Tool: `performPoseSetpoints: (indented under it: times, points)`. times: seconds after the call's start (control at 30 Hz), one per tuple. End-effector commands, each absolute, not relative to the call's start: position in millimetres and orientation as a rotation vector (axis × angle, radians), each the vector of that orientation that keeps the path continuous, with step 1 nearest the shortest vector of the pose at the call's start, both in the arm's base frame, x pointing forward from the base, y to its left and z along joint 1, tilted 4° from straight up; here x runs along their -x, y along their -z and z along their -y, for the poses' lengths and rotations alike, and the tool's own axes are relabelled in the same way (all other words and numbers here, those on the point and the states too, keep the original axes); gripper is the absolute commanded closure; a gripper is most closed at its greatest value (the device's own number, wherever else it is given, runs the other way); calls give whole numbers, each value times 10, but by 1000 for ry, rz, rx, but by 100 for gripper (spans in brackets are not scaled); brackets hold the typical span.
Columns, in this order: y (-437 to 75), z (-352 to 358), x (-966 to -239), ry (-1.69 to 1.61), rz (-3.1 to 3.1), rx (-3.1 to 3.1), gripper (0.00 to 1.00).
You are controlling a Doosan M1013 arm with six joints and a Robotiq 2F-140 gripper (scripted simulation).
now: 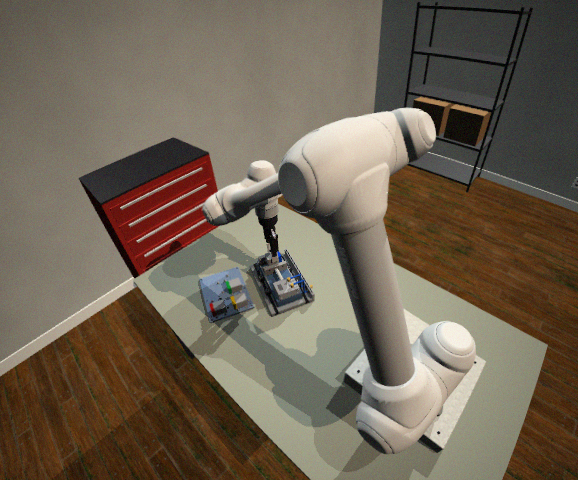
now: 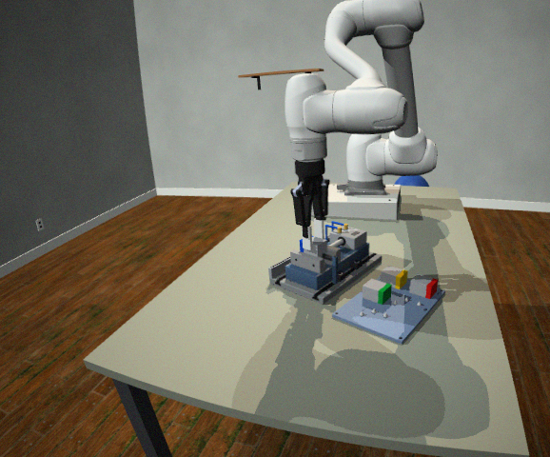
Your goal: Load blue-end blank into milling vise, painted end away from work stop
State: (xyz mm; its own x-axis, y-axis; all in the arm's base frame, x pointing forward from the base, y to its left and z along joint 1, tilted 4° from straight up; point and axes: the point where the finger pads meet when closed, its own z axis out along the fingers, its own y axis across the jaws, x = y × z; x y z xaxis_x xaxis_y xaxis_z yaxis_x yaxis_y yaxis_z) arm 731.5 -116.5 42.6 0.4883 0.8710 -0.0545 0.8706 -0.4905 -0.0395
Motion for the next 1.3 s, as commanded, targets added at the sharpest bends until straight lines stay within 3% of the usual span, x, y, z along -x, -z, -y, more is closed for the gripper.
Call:
performPoseSetpoints:
  times: [0.0, 1.27]
  points:
    - [-426, 1165, -7315, -105, 1582, 2704, 100]
    - [-387, 1166, -7312, -105, 1582, 2704, 100]
